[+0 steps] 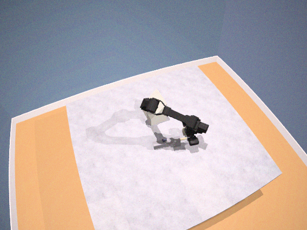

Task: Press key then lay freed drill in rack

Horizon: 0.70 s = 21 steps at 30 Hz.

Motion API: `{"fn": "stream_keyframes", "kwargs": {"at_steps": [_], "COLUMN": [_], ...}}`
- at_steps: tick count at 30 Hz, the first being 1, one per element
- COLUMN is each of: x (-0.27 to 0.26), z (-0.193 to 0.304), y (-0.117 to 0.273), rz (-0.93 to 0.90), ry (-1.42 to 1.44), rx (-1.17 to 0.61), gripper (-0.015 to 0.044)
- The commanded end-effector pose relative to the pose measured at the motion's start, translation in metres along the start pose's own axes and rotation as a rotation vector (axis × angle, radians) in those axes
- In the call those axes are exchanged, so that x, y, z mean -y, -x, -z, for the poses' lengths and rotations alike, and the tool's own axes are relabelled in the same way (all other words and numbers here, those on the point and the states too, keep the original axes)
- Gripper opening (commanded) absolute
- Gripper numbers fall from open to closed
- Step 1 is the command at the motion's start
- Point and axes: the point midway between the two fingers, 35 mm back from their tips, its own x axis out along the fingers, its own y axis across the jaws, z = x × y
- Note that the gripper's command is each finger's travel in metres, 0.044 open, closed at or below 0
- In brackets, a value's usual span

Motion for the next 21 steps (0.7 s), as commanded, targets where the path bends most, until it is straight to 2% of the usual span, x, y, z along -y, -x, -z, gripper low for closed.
{"fn": "stream_keyframes", "kwargs": {"at_steps": [1, 7, 21], "x": [0.0000, 0.0000, 0.0003], "z": [0.0009, 0.0038, 0.0083], "y": [-0.0001, -0.0017, -0.0046], "rz": [-0.001, -0.005, -0.005], "ry": [0.002, 0.001, 0.002], "rx": [-0.001, -0.002, -0.002], "gripper": [0.0289, 0.0440, 0.0440]}}
